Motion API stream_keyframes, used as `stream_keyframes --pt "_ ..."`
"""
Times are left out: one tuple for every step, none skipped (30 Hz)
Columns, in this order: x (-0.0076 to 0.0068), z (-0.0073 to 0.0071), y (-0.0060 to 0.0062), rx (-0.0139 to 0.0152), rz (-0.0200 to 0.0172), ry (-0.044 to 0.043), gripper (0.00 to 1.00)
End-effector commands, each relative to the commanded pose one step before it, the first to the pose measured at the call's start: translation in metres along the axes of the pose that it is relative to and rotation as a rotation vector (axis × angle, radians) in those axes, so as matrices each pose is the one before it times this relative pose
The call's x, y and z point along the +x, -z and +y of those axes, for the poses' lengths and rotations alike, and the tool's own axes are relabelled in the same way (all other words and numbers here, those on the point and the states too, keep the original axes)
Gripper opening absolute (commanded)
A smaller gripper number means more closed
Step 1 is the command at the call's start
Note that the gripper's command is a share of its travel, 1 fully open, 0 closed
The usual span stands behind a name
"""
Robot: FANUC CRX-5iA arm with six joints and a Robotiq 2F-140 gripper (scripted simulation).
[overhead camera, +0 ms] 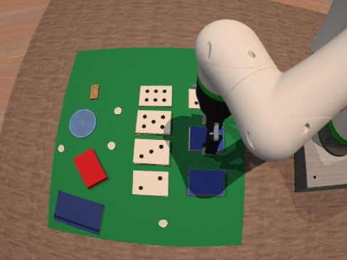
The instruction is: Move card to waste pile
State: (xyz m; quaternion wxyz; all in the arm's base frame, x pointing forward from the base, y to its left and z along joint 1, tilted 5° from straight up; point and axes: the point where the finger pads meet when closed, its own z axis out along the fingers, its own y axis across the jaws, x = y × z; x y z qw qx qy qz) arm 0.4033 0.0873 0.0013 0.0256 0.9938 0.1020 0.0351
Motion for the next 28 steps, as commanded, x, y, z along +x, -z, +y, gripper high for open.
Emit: stream_keyframes --pt "0.00018 -0.00001 0.00489 -0.00006 0.00029 -0.00002 0.50" --pt "-0.00001 0.00000 0.00263 0.00000 0.00000 0.00000 0.50" --pt "0.00001 0.00000 0.00306 0.00000 0.00000 0.00000 0.50" --pt "0.00000 0.00000 0.00347 0.00000 0.00000 0.00000 0.50" --pt "0.00000 0.00000 0.00385 0.00000 0.00000 0.00000 0.50" --pt "0.00000 0.00000 0.00419 0.00000 0.00000 0.00000 0.50" --pt "0.00000 0.00000 0.00450 0.00000 0.00000 0.00000 0.50" --pt "0.00000 0.00000 0.00475 0.00000 0.00000 0.00000 0.50" --pt "0.00000 0.00000 0.00495 0.00000 0.00000 0.00000 0.50" --pt "0.00000 0.00000 0.00510 0.00000 0.00000 0.00000 0.50" --pt "0.00000 0.00000 0.00518 0.00000 0.00000 0.00000 0.50" --pt "0.00000 0.00000 0.00000 0.00000 0.00000 0.00000 0.50" --pt "0.00000 0.00000 0.00000 0.00000 0.00000 0.00000 0.50" --pt "0.00000 0.00000 0.00520 0.00000 0.00000 0.00000 0.50" --pt "0.00000 0.00000 0.00516 0.00000 0.00000 0.00000 0.50" --pt "0.00000 0.00000 0.00505 0.00000 0.00000 0.00000 0.50" --pt "0.00000 0.00000 0.00488 0.00000 0.00000 0.00000 0.50" --pt "0.00000 0.00000 0.00000 0.00000 0.00000 0.00000 0.50" --pt "0.00000 0.00000 0.00000 0.00000 0.00000 0.00000 0.50" --pt "0.00000 0.00000 0.00000 0.00000 0.00000 0.00000 0.50" --pt "0.00000 0.00000 0.00000 0.00000 0.00000 0.00000 0.50" --pt "0.00000 0.00000 0.00000 0.00000 0.00000 0.00000 0.50" --pt "0.00000 0.00000 0.00000 0.00000 0.00000 0.00000 0.50" --pt "0.00000 0.00000 0.00000 0.00000 0.00000 0.00000 0.50" --pt "0.00000 0.00000 0.00000 0.00000 0.00000 0.00000 0.50" --pt "0.00000 0.00000 0.00000 0.00000 0.00000 0.00000 0.50" --pt "0.00000 0.00000 0.00000 0.00000 0.00000 0.00000 0.50" --pt "0.00000 0.00000 0.00000 0.00000 0.00000 0.00000 0.50"
